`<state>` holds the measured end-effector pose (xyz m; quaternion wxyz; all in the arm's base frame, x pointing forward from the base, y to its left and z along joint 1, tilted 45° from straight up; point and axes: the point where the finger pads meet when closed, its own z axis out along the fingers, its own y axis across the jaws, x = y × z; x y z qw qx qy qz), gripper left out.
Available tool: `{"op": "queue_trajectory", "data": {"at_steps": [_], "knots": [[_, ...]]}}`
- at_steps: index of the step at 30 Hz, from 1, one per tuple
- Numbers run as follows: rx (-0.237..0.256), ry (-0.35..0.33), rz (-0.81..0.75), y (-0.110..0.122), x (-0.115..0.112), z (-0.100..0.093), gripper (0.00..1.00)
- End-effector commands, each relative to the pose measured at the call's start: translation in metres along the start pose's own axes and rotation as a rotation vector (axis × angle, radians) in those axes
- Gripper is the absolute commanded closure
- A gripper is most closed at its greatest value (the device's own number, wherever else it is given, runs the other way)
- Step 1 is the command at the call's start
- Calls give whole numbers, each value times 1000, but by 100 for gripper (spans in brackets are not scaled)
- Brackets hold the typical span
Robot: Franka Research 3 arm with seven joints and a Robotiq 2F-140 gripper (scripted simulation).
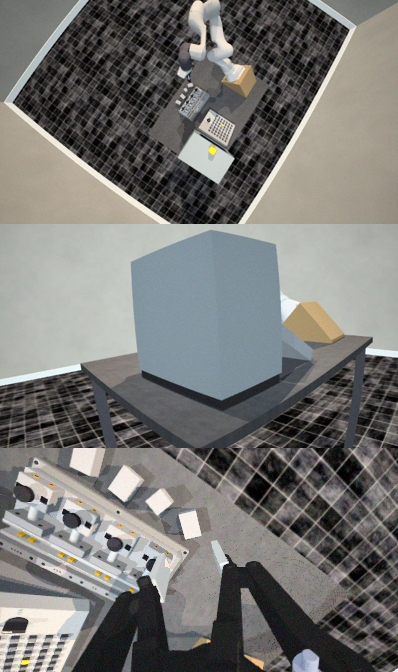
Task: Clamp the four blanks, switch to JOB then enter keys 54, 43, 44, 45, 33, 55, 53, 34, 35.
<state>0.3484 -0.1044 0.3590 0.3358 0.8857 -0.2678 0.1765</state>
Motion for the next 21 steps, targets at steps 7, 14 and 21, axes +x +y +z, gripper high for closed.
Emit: {"op": "queue_trajectory", "data": {"at_steps": [7,14,21], "knots": [[-3,-1,6,1,-1,4,60],[-3,-1,6,1,-1,19,60],[-3,-1,6,1,-1,50,60]]}}
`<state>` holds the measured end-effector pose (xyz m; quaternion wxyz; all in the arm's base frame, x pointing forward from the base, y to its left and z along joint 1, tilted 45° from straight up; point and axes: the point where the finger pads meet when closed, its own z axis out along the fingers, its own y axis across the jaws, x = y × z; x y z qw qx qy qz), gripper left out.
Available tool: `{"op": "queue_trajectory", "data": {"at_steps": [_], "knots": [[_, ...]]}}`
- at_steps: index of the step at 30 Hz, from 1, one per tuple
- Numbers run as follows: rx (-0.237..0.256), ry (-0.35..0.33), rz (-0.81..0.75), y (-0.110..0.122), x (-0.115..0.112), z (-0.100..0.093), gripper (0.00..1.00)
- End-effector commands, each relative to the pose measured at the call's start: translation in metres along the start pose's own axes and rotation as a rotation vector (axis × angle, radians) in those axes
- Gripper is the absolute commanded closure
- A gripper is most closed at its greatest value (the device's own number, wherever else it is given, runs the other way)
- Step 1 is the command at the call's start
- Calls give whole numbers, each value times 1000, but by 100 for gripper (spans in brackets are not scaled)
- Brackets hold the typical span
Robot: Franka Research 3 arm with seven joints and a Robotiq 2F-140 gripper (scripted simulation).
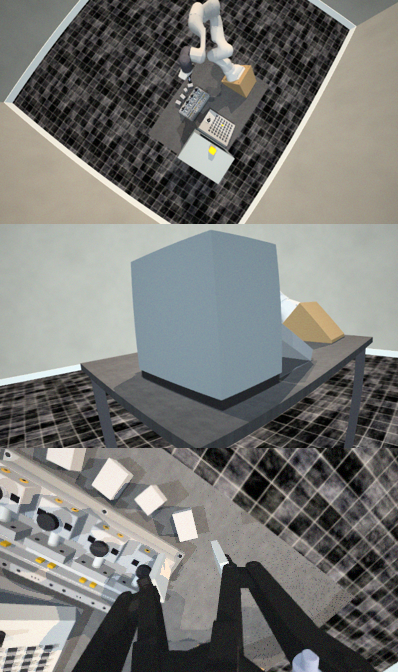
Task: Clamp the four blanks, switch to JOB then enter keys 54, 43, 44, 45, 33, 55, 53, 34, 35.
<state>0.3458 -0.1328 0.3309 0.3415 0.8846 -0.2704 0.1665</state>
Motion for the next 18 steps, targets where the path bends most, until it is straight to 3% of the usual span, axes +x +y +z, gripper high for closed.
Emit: {"op": "queue_trajectory", "data": {"at_steps": [1,18], "knots": [[14,15,9,-4,5,10,60],[14,15,9,-5,7,95,60]]}}
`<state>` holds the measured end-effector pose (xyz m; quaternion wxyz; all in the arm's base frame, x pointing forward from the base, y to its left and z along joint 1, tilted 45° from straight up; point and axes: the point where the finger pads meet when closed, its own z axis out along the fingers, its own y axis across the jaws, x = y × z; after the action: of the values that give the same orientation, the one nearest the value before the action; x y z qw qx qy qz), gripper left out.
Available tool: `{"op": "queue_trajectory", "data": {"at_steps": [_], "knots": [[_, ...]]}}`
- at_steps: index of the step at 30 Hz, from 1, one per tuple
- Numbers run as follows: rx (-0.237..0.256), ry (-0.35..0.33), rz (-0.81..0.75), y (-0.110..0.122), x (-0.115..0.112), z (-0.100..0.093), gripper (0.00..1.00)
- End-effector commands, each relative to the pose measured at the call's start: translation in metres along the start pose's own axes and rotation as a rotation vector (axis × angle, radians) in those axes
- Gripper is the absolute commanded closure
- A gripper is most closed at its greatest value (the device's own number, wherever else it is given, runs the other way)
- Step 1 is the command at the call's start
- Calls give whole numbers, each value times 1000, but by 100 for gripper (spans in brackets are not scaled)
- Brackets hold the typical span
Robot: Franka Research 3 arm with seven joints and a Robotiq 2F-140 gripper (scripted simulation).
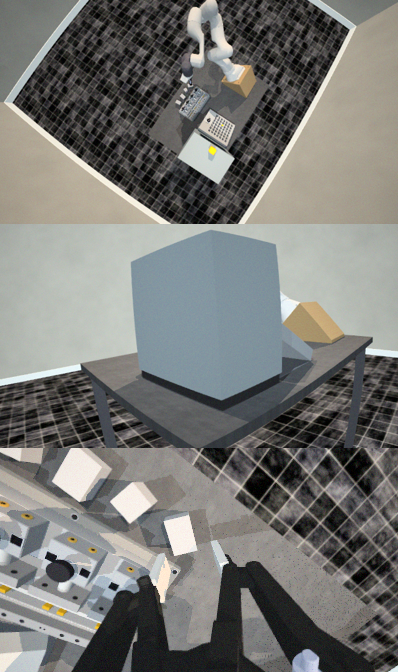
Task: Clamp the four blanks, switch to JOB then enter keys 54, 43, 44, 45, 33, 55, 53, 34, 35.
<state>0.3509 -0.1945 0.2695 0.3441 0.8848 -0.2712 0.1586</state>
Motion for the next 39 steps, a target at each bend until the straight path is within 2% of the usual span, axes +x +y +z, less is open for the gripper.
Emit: {"op": "queue_trajectory", "data": {"at_steps": [1,8,15,39], "knots": [[23,28,14,-9,10,8,60],[23,28,14,-10,11,37,60],[23,28,14,-10,11,52,60],[23,28,14,-10,11,55,60]]}}
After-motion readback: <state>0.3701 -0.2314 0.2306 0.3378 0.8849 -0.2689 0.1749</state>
